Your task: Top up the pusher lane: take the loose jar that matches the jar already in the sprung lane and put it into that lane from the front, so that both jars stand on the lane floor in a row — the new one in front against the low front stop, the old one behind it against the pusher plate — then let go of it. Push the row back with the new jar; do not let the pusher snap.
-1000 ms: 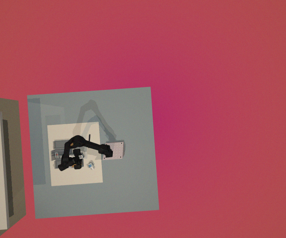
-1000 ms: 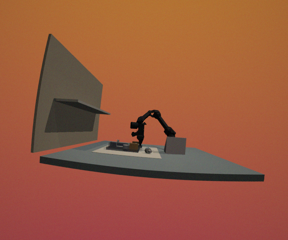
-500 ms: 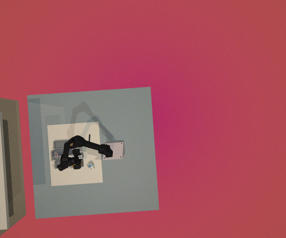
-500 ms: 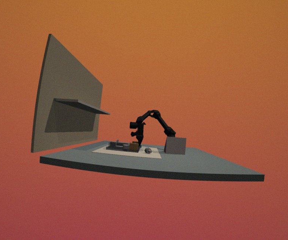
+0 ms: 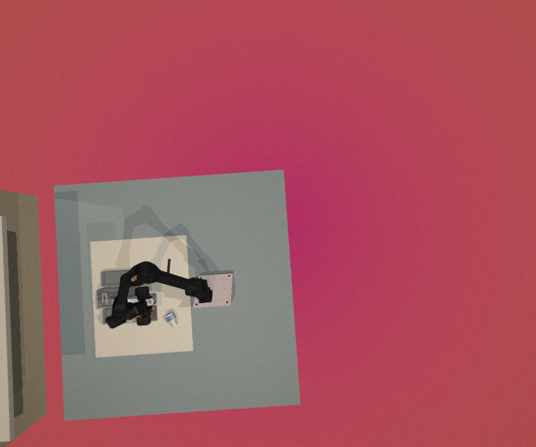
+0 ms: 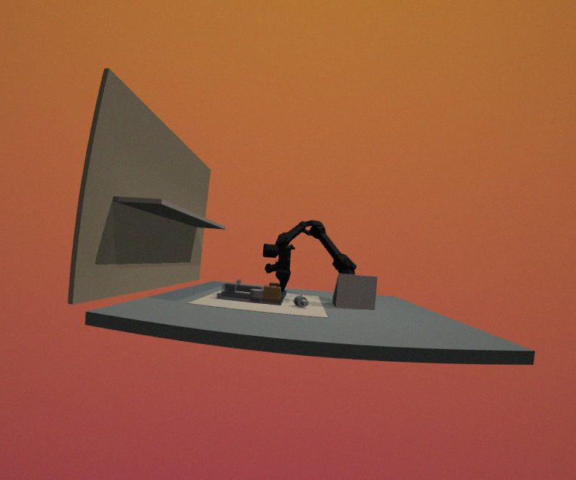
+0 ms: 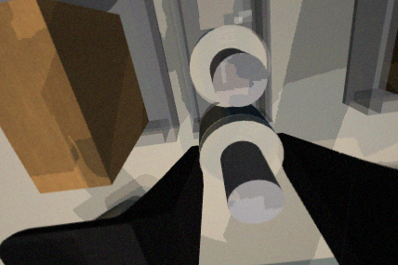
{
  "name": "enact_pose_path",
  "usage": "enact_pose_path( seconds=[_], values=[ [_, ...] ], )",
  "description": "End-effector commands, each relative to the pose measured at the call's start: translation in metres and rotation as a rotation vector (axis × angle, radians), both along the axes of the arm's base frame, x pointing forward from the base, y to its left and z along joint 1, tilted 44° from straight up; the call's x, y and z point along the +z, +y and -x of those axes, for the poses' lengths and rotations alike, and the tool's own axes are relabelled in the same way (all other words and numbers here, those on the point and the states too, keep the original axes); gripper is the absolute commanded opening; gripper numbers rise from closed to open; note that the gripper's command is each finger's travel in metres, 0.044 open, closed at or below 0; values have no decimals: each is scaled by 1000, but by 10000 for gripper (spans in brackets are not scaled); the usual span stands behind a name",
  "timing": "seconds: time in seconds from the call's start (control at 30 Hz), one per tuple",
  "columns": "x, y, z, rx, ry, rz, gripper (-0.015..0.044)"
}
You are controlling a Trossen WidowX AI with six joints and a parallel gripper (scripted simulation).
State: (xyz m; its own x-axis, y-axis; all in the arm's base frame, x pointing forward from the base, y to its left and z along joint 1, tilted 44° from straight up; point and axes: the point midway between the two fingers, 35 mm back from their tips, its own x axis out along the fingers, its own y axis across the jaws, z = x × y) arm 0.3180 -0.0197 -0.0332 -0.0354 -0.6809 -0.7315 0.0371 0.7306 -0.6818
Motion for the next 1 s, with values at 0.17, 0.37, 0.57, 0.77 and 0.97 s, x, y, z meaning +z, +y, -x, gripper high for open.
enact_pose_path(
  seconds=[0.17,0.37,0.57,0.77,0.97],
  values=[
    [4,1,-12,7,-27,6,0],
    [5,1,-14,7,-27,6,0],
    [6,1,-17,7,-27,6,0],
    [7,1,-19,7,-27,6,0],
    [7,1,-21,7,-27,6,0]
  ],
)
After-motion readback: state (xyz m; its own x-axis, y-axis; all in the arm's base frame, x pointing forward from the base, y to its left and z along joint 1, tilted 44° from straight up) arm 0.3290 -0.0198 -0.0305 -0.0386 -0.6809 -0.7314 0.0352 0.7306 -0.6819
